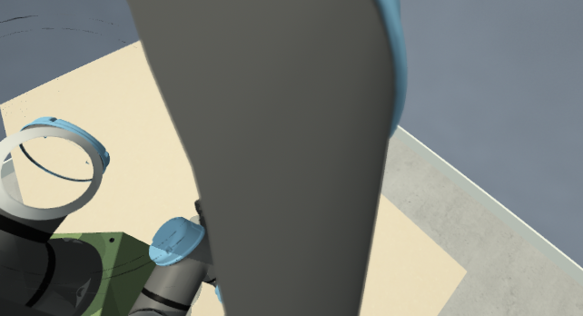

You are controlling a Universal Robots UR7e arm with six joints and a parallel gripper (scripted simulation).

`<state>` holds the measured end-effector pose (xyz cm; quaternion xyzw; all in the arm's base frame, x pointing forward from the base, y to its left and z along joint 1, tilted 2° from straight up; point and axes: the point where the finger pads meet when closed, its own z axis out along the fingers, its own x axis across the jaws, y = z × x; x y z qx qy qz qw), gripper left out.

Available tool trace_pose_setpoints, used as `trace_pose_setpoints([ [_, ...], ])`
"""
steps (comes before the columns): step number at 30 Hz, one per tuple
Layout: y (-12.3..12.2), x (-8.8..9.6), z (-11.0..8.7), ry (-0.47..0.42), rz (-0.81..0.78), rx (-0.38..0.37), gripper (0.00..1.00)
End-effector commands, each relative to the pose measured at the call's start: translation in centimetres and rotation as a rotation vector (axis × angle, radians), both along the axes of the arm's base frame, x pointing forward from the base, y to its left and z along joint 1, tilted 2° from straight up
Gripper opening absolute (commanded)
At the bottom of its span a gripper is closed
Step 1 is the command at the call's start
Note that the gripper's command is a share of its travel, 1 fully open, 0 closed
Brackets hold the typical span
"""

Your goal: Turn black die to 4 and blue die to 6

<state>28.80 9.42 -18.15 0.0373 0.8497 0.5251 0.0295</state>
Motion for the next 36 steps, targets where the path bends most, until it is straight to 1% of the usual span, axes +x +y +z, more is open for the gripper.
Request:
trace_pose_setpoints([
  [1, -0.1, 0.0, 1.5, -0.001, 0.000, -0.001, 0.79],
  [5, -0.1, 0.0, 2.5, -0.001, 0.000, -0.001, 0.79],
  [10, -0.1, 0.0, 2.9, -0.001, 0.000, -0.001, 0.79],
  [24, 0.0, 0.0, 3.0, 0.001, 0.001, -0.015, 0.79],
  [30, 0.2, 0.0, 3.1, 0.008, 0.001, -0.066, 0.79],
  [36, 0.6, 0.0, 3.5, 0.016, 0.000, -0.163, 0.79],
])
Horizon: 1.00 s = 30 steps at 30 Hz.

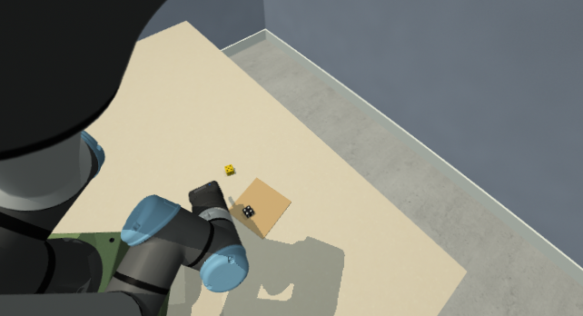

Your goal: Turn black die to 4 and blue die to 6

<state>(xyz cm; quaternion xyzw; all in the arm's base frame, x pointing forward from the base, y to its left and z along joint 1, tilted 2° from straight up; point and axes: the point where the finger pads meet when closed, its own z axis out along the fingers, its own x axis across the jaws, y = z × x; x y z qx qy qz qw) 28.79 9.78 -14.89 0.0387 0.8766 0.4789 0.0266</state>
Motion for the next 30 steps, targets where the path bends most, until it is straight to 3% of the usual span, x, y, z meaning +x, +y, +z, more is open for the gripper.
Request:
trace_pose_setpoints([
  [1, 0.4, 0.0, 0.3, 0.008, 0.000, -0.077, 0.79],
  [5, 0.6, 0.0, 0.4, 0.012, 0.000, -0.121, 0.79],
  [20, 2.4, 0.1, 1.6, 0.051, -0.003, -0.529, 0.79],
  [22, 2.4, 0.1, 1.6, 0.051, -0.003, -0.529, 0.79],
  [30, 3.3, 0.3, 2.2, 0.066, -0.008, -0.715, 0.79],
])
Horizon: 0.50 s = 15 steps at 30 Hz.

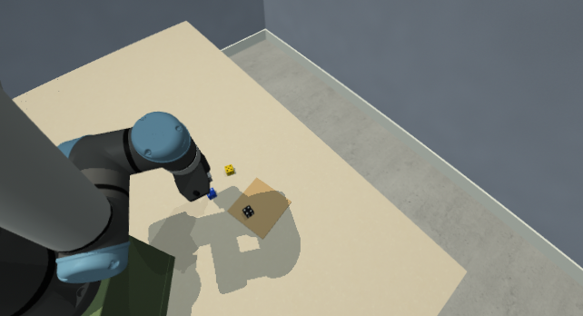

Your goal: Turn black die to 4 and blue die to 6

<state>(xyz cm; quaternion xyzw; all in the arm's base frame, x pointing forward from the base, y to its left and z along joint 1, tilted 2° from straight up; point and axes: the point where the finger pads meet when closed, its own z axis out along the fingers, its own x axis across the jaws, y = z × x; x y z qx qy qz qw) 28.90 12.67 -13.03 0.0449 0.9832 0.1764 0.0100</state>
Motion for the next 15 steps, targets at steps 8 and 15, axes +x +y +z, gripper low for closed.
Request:
trace_pose_setpoints([
  [8, 0.98, 0.22, 0.74, 0.011, -0.004, -0.203, 0.79],
  [15, 1.26, 0.32, 1.09, 0.010, -0.007, -0.282, 0.79],
])
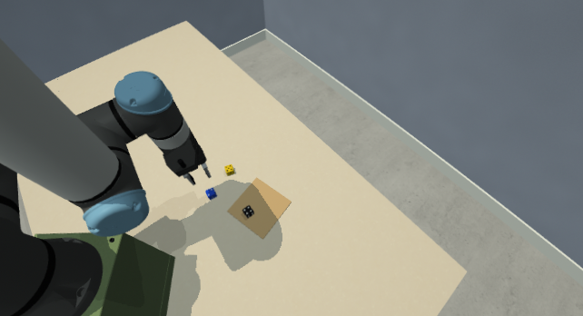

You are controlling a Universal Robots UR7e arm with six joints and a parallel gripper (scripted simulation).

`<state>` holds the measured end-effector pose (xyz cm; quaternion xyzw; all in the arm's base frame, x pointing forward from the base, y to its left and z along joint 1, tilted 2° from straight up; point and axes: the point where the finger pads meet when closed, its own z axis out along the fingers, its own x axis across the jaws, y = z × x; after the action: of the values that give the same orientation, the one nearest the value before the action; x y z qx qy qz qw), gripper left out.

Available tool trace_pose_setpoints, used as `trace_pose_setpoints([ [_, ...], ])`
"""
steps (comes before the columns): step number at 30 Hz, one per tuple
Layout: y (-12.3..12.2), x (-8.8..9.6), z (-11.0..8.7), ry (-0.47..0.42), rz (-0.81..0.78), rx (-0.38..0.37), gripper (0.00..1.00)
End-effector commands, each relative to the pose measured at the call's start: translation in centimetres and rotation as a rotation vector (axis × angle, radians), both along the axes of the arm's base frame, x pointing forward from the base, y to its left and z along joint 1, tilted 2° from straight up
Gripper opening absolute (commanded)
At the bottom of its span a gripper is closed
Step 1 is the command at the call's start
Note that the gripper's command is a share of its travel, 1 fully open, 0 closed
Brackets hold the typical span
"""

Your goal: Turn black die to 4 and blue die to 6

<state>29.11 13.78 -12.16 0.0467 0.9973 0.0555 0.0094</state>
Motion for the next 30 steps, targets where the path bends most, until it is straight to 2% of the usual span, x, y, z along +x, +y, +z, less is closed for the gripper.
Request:
trace_pose_setpoints([
  [1, 0.20, 0.13, 0.28, -0.004, -0.002, -0.047, 0.79],
  [7, 0.36, 0.21, 0.50, -0.009, -0.003, -0.079, 0.79],
  [15, 0.39, 0.23, 0.54, -0.010, -0.003, -0.084, 0.79],
  [16, 0.39, 0.23, 0.54, -0.010, -0.003, -0.084, 1.00],
  [28, 0.37, 0.23, 0.38, -0.009, -0.007, -0.084, 1.00],
  [30, 0.26, 0.21, -0.39, -0.004, -0.024, -0.084, 1.00],
])
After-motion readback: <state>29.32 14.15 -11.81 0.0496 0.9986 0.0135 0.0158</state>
